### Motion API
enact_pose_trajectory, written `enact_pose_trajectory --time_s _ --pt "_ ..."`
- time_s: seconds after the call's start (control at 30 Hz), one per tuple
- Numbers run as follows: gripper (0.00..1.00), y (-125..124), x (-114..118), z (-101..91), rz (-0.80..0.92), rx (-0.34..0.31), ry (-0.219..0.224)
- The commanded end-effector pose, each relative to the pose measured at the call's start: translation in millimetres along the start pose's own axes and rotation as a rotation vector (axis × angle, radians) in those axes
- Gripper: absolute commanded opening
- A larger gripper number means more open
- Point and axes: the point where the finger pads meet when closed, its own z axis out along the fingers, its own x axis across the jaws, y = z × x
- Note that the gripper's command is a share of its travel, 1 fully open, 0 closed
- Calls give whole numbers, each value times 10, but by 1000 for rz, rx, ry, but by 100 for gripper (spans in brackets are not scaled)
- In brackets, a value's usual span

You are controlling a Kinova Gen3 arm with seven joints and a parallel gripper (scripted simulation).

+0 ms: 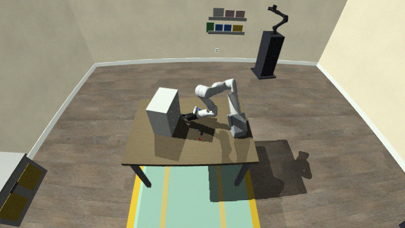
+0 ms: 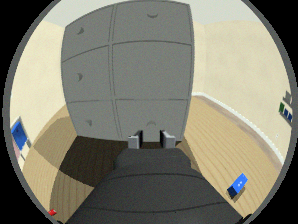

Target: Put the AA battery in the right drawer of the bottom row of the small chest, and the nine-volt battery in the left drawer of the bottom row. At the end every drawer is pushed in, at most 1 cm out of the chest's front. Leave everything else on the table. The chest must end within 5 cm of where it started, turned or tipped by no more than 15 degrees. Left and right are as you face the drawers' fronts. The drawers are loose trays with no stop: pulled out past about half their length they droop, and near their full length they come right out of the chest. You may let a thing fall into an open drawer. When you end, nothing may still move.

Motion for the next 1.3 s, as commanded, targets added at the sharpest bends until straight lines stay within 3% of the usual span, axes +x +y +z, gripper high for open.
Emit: enact_pose_trajectory --time_s 0.0,0.63,1.27 --pt "67 -29 5 27 4 2 2" --pt "67 -159 6 252 4 2 2" --pt "67 -169 6 269 4 2 2"
